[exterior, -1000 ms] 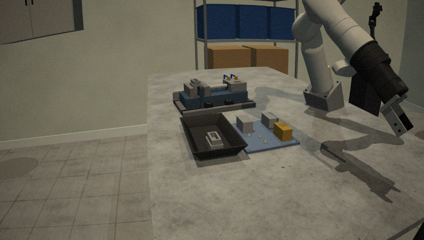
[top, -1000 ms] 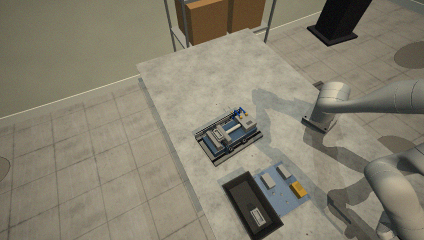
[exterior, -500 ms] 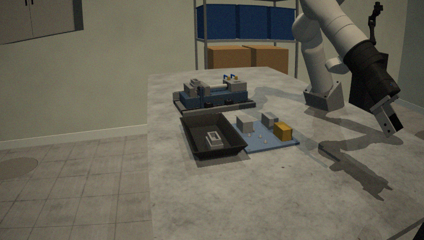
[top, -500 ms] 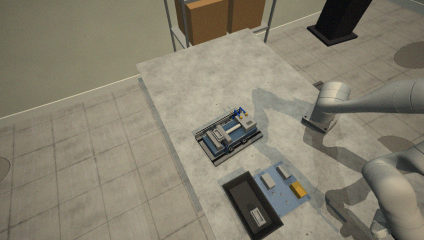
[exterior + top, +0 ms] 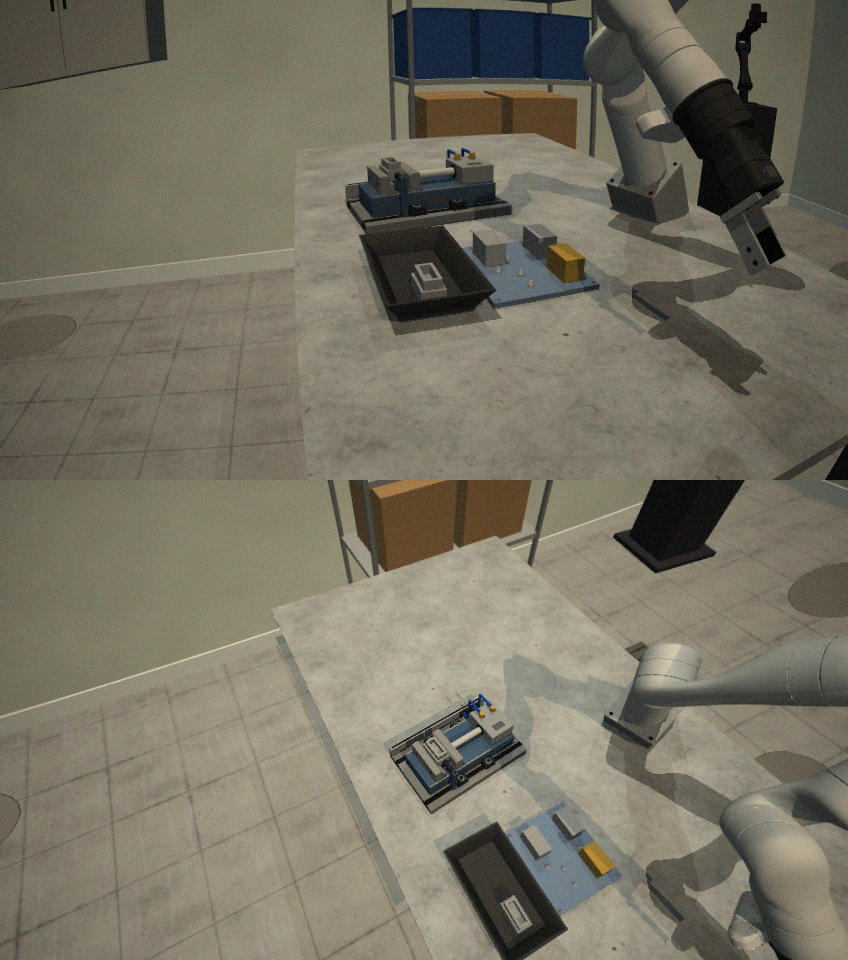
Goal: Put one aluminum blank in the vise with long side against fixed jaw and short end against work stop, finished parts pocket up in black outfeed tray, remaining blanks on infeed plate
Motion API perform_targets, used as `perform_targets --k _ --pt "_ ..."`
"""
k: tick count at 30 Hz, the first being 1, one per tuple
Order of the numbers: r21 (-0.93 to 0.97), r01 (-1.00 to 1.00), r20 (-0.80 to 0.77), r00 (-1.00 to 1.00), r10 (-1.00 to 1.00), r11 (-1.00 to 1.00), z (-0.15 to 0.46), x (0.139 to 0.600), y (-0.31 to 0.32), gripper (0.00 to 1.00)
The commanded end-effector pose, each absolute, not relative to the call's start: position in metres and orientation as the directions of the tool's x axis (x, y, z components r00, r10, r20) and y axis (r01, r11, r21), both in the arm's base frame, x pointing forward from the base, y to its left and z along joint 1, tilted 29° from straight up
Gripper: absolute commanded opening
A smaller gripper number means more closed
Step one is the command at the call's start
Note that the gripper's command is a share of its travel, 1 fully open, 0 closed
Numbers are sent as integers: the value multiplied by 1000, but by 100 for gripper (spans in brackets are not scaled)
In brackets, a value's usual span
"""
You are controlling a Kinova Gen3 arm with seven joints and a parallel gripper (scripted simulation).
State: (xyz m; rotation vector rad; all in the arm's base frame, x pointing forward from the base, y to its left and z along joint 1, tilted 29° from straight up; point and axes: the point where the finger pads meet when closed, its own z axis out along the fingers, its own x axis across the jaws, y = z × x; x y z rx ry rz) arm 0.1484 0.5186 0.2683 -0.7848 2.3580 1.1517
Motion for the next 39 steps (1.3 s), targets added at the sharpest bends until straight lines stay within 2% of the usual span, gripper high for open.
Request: perform_targets --k 1,39 --pt "572 -636 -569 -762 -308 517 270 154 514 100" --pt "466 -599 -553 -772 -314 652 268 190 462 100"
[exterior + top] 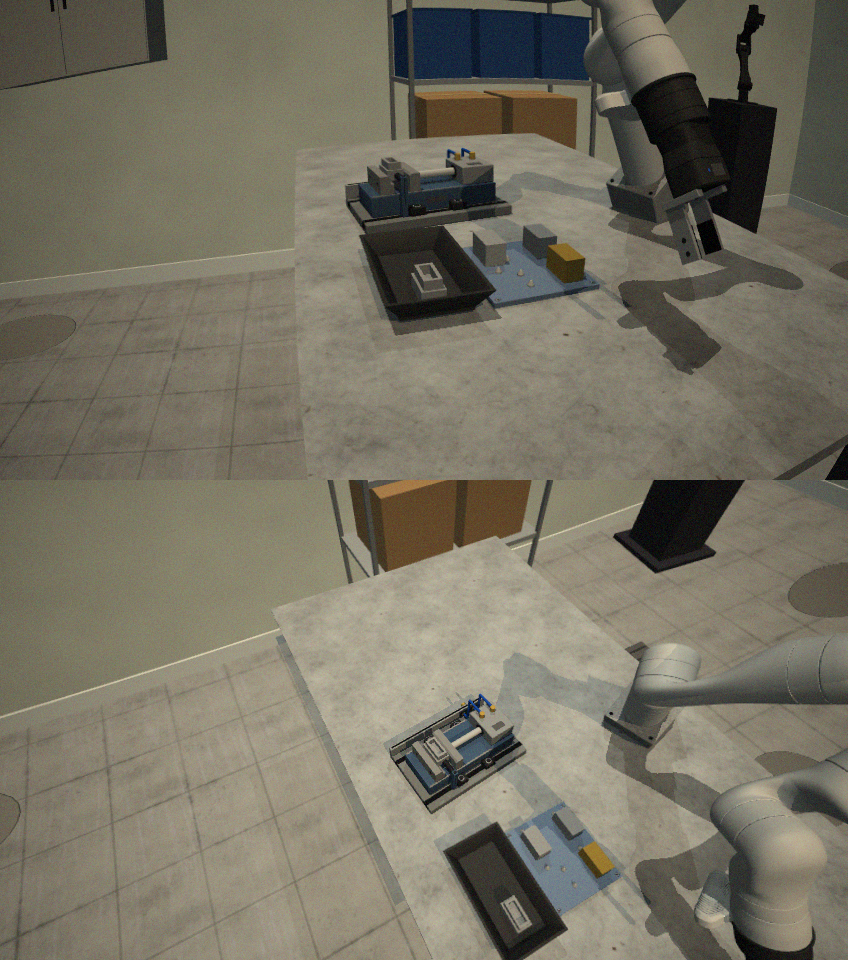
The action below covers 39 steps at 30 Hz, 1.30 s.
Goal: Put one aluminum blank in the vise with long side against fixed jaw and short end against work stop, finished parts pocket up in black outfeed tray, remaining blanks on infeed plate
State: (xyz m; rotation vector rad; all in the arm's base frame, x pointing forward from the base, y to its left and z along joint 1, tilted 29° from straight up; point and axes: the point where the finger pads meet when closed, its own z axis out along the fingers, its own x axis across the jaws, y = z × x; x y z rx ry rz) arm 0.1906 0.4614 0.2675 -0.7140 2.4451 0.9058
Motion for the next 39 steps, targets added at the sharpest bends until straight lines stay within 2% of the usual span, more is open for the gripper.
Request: perform_targets --k 1,39 --pt "448 -589 -550 -775 -313 672 269 195 453 100" --pt "346 -516 -529 -797 -292 784 273 221 398 100"
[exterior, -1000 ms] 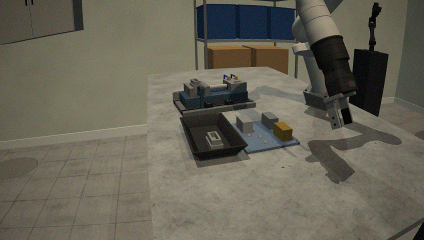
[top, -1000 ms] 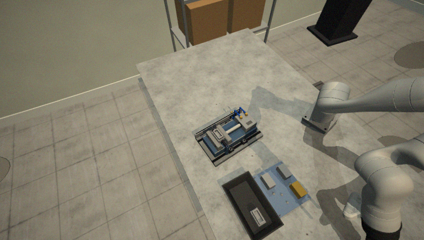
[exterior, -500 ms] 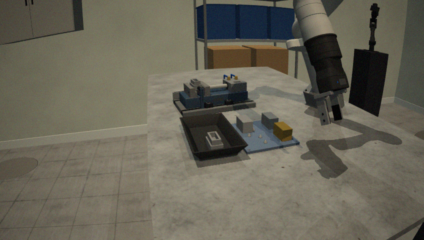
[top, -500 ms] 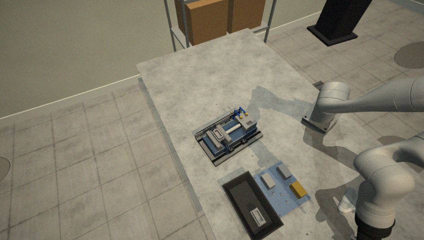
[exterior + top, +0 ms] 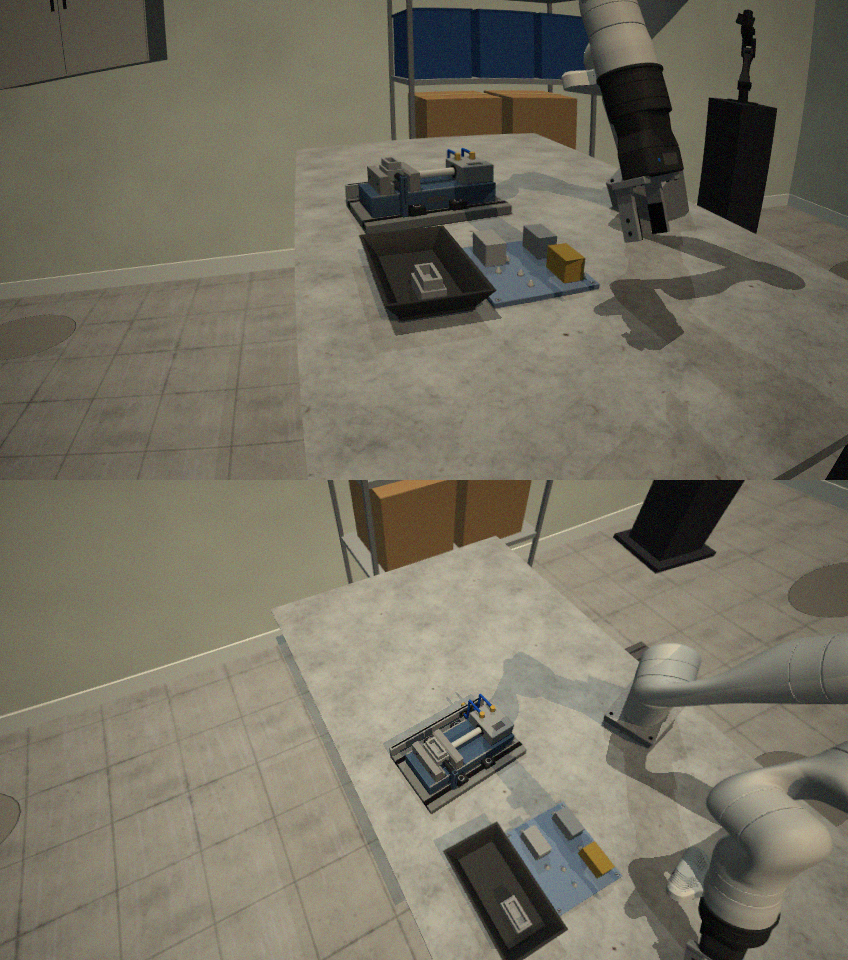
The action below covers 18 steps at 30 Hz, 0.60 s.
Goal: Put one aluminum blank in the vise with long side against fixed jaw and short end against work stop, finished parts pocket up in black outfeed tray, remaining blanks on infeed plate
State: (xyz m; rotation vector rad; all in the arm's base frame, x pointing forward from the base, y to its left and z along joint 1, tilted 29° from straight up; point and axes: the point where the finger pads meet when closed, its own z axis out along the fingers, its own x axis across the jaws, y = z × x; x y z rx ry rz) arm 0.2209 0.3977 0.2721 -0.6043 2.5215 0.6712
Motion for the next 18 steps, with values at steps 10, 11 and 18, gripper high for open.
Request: perform_targets --k 10,11,18 --pt "315 -487 -522 -805 -280 814 275 227 381 100" --pt "315 -487 -522 -805 -280 814 275 227 381 100" --pt "285 -458 -516 -814 -268 842 277 232 364 100"
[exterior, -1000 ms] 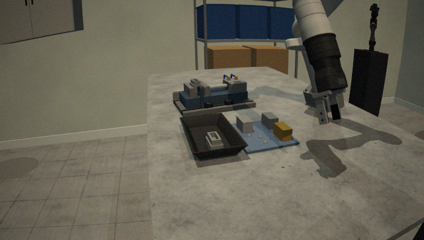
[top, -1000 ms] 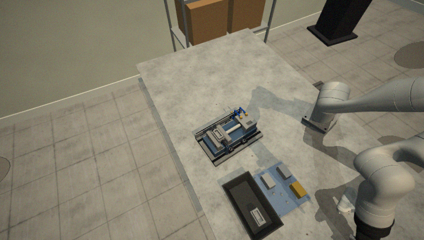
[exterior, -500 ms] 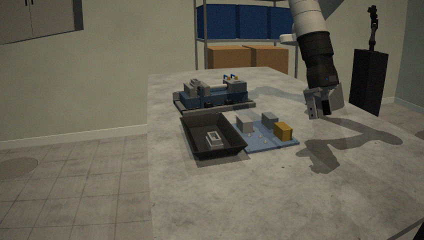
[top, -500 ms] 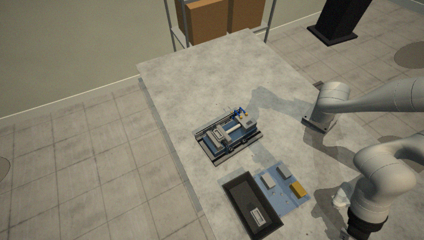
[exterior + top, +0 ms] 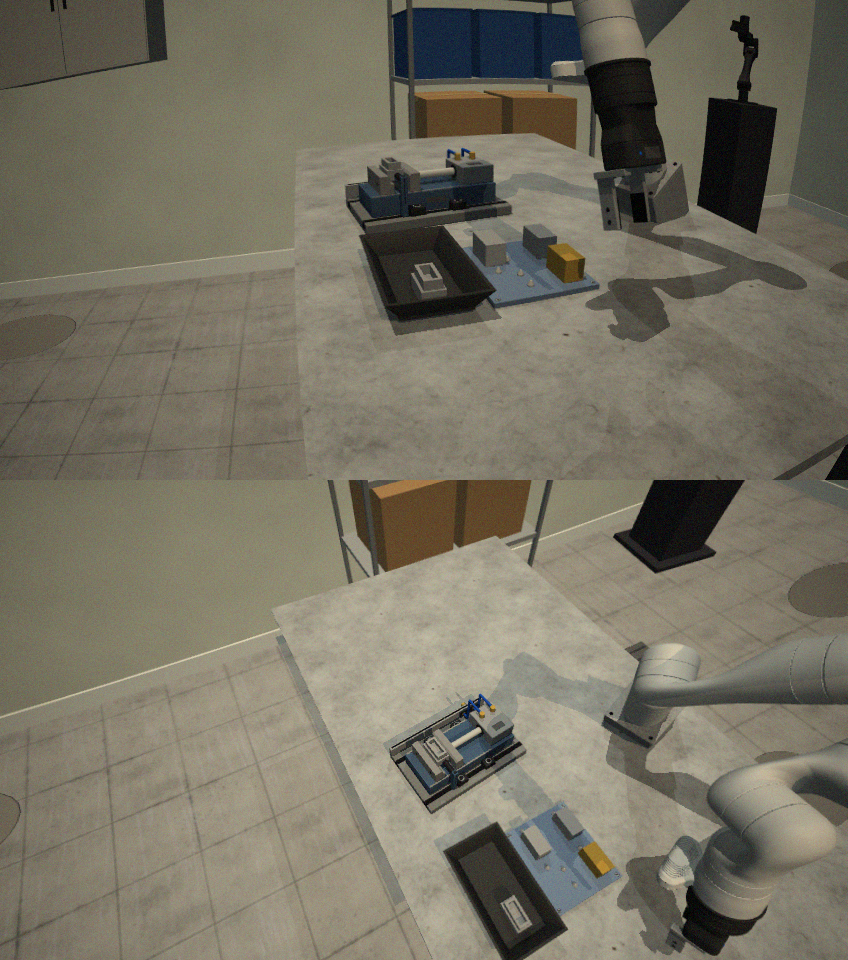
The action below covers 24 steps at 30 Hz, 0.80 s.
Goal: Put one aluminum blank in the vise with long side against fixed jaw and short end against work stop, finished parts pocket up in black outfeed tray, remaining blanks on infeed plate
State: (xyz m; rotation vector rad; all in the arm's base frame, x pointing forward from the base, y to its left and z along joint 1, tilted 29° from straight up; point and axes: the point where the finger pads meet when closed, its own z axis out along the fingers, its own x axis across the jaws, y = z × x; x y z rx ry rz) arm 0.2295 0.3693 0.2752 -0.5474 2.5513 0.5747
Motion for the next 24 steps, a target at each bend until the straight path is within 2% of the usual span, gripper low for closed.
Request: perform_targets --k 1,24 --pt "285 -458 -516 -814 -268 842 277 232 364 100" --pt "233 -398 -506 -829 -239 887 282 238 332 100"
